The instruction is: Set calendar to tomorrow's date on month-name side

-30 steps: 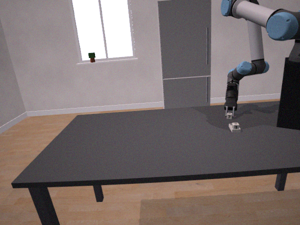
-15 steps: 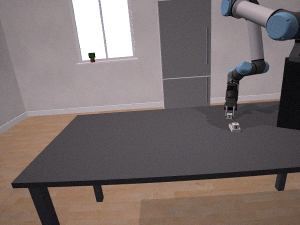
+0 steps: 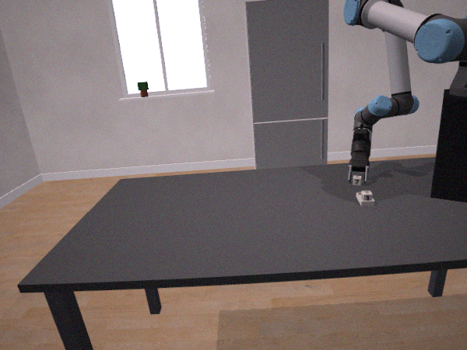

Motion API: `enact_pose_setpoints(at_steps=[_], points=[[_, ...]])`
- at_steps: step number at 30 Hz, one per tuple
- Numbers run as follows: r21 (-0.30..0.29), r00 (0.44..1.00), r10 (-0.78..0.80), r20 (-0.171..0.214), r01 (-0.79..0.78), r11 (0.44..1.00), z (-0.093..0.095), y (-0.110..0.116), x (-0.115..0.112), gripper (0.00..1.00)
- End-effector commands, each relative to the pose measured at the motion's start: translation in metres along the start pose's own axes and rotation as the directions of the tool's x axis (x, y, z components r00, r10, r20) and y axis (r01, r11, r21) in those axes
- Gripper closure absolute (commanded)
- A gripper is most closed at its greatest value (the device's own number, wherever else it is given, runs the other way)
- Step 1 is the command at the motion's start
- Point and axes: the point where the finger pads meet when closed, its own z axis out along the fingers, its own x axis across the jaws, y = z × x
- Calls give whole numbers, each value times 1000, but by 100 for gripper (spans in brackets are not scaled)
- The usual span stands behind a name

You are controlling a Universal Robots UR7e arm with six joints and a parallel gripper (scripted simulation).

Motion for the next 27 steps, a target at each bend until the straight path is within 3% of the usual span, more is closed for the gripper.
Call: enact_pose_setpoints(at_steps=[1, 18, 27], points=[[-1, 1000, 0, -1, 0, 1000, 0, 0, 0, 0], [-1, 1000, 0, -1, 0, 1000, -1, -1, 0, 0], [-1, 1000, 0, -1, 0, 1000, -15, -15, 0, 0]])
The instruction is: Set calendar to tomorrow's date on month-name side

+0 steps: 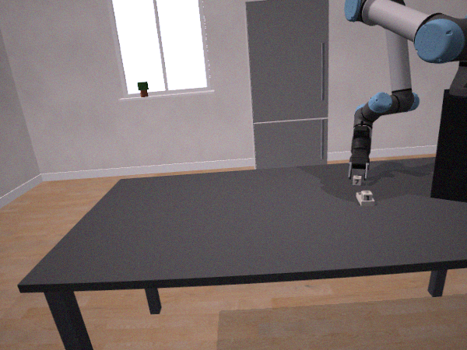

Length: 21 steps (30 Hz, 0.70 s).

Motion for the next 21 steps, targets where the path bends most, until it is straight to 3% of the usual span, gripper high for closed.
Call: enact_pose_setpoints(at_steps=[1, 21], points=[[-1, 1000, -1, -1, 1, 1000, -10, -9, 0, 0], [-1, 1000, -1, -1, 1, 1000, -41, -40, 0, 0]])
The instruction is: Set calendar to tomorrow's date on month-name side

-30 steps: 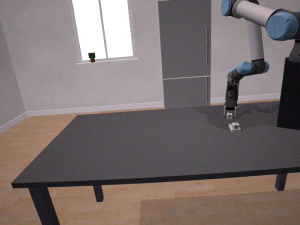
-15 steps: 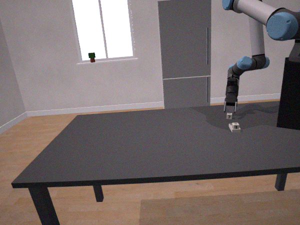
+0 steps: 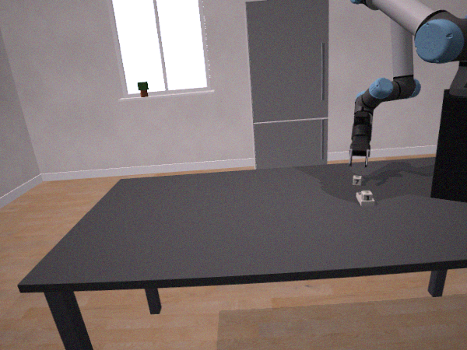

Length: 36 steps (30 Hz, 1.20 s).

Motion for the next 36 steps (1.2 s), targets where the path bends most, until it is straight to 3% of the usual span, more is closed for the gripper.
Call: enact_pose_setpoints(at_steps=[1, 11, 18, 20, 28, 36], points=[[0, 1000, 0, 0, 0, 1000, -3, -2, 0, 0], [-17, 1000, 0, 2, 0, 1000, -2, -3, 0, 0], [-106, 1000, 0, 9, 1, 994, 0, -3, -1, 0], [-106, 1000, 0, 9, 1, 994, 0, -3, -1, 0], [-226, 1000, 0, 4, 1, 974, -1, -5, 0, 0], [-259, 1000, 0, 0, 0, 966, -2, -5, 0, 0]])
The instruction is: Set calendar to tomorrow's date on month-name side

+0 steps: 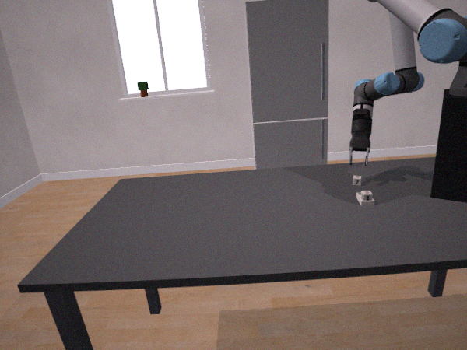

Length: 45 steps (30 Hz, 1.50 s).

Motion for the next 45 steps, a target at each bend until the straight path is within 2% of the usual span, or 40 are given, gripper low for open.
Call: enact_pose_setpoints(at_steps=[1, 8, 16, 18, 25, 37, 45], points=[[-9, 1000, 0, -2, 0, 1000, 0, 0, 0, 0], [-31, 1000, 0, 2, 0, 1000, 0, 0, 0, 0], [-159, 1000, 0, 10, 2, 987, 2, -1, -1, 0], [-159, 1000, 0, 10, 2, 987, 2, -1, -1, 0], [-255, 1000, 0, 0, 0, 967, 1, -2, 0, 0], [-284, 1000, 1, 1, 0, 959, 1, -3, 0, 0], [-410, 1000, 3, 11, 2, 912, 3, -4, -1, 0]])
